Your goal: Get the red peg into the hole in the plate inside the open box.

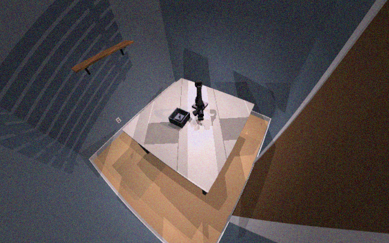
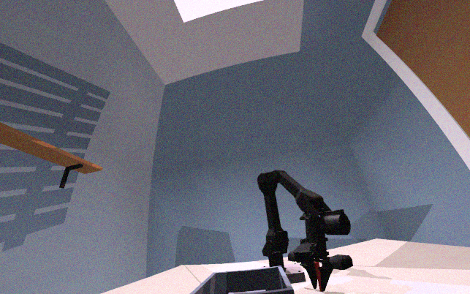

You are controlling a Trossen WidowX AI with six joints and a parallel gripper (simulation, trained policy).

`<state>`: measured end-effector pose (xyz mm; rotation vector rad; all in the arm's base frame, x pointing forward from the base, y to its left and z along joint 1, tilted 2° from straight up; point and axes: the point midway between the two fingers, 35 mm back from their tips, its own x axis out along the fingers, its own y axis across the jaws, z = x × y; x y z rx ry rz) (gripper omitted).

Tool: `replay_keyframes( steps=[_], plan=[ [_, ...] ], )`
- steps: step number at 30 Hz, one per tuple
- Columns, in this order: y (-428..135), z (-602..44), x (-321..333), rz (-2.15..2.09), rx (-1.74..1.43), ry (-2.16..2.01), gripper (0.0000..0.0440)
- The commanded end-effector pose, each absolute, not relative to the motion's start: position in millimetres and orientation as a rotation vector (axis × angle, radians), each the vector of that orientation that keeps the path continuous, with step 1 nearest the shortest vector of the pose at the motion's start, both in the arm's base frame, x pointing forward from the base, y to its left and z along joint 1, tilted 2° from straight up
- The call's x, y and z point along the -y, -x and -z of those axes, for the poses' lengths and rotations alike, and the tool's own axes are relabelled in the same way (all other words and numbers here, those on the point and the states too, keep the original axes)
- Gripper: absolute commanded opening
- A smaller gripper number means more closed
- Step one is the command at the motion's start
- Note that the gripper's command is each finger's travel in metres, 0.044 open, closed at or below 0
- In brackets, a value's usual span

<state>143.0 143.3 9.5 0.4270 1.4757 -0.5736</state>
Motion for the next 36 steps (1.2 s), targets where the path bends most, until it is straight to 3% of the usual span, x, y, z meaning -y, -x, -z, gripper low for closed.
replay_keyframes(
  steps=[1, 3, 36],
  plan=[
    [-142.3, -4.7, -139.2, 0.62, -1.481, -0.403, 0.0032],
    [-142.2, -4.4, -138.7, 0.633, -1.484, -0.391, 0.0001],
    [-230.4, -127.2, -95.4, 0.752, -1.154, -0.549, 0.0]
  ],
)
